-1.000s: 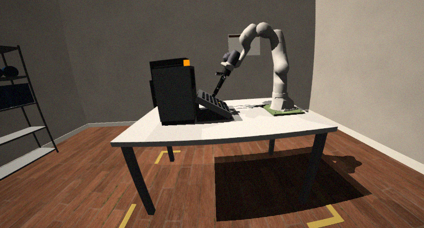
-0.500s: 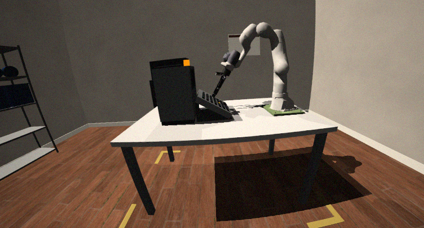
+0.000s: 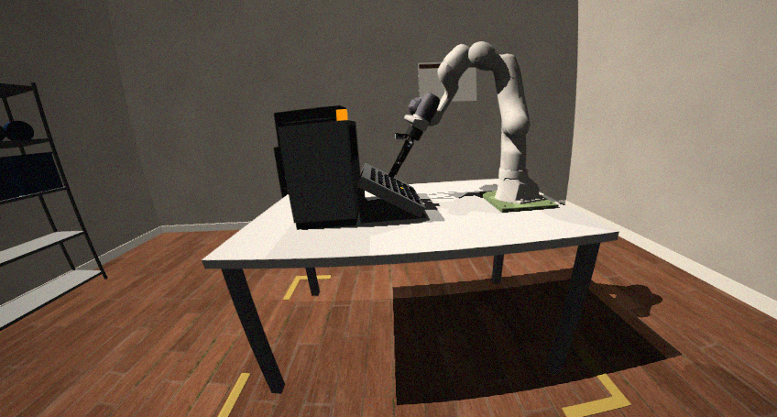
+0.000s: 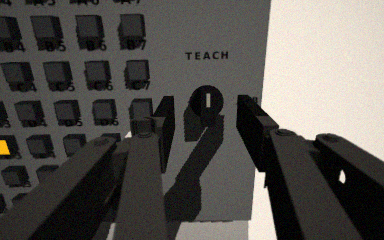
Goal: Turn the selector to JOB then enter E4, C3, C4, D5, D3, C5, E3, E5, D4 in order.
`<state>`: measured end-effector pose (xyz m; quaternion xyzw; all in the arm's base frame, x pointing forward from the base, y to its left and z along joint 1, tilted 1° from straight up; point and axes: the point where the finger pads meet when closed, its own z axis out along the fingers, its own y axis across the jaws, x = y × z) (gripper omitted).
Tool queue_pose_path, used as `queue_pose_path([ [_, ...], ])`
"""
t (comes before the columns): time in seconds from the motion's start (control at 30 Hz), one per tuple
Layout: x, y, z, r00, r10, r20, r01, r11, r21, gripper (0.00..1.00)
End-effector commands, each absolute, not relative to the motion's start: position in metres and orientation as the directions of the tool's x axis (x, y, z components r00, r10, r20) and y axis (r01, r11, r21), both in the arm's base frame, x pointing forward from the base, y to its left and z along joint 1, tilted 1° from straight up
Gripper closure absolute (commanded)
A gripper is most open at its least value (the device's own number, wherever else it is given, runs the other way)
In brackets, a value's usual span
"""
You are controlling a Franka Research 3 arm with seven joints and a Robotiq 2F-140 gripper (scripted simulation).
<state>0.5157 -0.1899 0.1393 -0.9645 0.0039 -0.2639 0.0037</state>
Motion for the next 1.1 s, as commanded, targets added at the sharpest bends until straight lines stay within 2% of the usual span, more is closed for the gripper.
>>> queue_pose_path([
  [0.0,0.519,-0.192,0.137,0.859,-0.001,0.513,-0.001,-1.000,-0.001,0.60],
  [1.07,0.526,-0.192,0.126,0.859,-0.001,0.513,-0.001,-1.000,-0.001,0.60],
])
